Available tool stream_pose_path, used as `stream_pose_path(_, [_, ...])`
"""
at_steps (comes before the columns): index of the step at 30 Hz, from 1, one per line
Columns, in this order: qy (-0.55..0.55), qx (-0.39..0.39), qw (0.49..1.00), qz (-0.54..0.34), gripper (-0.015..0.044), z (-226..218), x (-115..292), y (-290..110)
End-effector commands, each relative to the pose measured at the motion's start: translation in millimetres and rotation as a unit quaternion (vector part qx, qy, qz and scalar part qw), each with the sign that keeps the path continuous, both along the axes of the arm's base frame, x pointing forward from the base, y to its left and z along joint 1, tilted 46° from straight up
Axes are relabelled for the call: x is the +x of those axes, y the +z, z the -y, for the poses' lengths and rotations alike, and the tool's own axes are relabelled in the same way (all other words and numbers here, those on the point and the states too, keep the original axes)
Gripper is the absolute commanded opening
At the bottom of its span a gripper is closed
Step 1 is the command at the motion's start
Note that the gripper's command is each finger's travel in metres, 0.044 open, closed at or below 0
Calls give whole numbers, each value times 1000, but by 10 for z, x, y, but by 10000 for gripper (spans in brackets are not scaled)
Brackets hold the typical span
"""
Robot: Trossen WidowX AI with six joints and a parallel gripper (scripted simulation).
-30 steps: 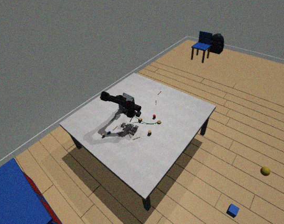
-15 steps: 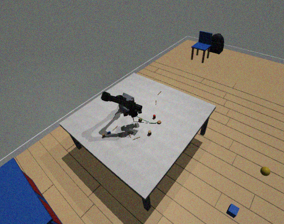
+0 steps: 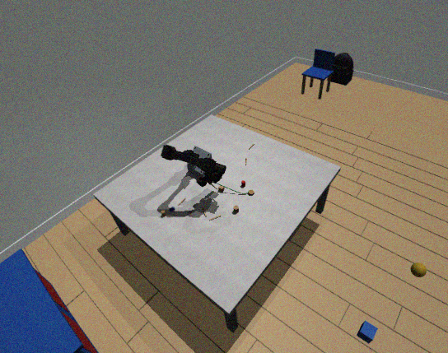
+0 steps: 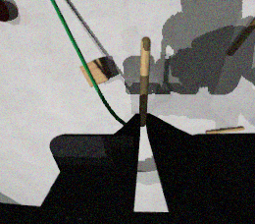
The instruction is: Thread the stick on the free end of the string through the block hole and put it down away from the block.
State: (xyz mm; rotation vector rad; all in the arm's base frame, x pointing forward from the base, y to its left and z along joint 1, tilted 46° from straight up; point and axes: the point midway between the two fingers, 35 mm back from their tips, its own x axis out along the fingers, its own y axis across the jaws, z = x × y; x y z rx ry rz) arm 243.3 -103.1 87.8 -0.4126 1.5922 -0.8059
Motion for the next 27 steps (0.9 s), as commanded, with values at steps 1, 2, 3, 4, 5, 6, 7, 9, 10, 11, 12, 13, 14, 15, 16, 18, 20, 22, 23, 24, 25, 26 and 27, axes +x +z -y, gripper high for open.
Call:
stream_pose_path(1, [51,17,997,-53,0,-22,21,9])
stream_pose_path(2, [64,21,996,-66,0,-26,26,11])
stream_pose_path(3, [77,25,994,-79,0,-31,30,13])
stream_pose_path(4, [90,29,991,-93,0,-36,34,15])
stream_pose_path(5, [103,33,988,-106,0,-41,38,17])
stream_pose_path(6, [116,37,985,-119,0,-46,43,18])
stream_pose_path(7, [128,41,982,-133,0,-50,47,20])
stream_pose_path(9, [154,49,974,-159,0,-60,55,24])
stream_pose_path(10, [167,53,969,-172,0,-65,59,26])
stream_pose_path(11, [180,57,965,-185,0,-70,63,28])
stream_pose_path(12, [192,61,959,-198,0,-75,67,30])
stream_pose_path(13, [205,65,954,-210,0,-80,71,32])
stream_pose_path(14, [217,69,948,-223,0,-85,75,34])
stream_pose_path(15, [230,73,942,-236,0,-89,80,36])
stream_pose_path(16, [242,77,935,-248,0,-94,84,37])
stream_pose_path(18, [266,85,921,-273,0,-104,92,41])
stream_pose_path(20, [290,93,905,-297,0,-114,99,45])
stream_pose_path(22, [314,102,888,-321,0,-124,107,49])
stream_pose_path(23, [325,106,879,-332,0,-129,111,51])
stream_pose_path(24, [337,110,870,-344,0,-134,115,53])
stream_pose_path(25, [348,114,860,-355,0,-139,119,55])
stream_pose_path(26, [359,117,850,-367,0,-144,123,57])
stream_pose_path(27, [370,121,840,-378,0,-149,127,59])
